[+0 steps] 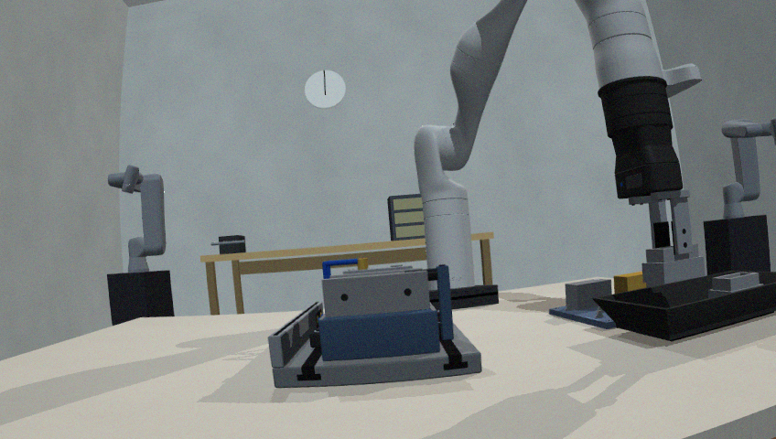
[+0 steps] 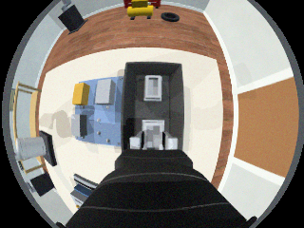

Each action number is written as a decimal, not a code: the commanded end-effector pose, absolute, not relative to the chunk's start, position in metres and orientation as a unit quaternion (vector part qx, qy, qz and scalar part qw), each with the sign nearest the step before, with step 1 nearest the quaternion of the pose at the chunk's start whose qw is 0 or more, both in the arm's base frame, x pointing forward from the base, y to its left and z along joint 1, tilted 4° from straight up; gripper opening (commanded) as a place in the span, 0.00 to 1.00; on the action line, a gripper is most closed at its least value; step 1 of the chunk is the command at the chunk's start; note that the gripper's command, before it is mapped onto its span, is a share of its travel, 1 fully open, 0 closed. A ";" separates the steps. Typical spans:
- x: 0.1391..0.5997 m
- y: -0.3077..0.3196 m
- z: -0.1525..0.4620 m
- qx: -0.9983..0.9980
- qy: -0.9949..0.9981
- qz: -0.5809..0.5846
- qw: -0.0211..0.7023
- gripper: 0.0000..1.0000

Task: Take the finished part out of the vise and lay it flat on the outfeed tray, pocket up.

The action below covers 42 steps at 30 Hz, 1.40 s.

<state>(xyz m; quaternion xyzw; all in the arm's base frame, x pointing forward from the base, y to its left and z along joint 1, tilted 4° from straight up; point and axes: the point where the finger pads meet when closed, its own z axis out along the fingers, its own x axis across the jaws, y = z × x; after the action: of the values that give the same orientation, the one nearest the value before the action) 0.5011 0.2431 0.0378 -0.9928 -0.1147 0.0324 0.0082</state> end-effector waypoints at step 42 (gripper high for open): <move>0.498 0.243 0.008 -0.993 -0.114 0.035 0.007 0.00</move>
<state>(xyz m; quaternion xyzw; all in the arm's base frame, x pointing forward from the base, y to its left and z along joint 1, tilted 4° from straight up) 0.4976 0.2425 0.0068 -0.9928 -0.1144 0.0357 0.0070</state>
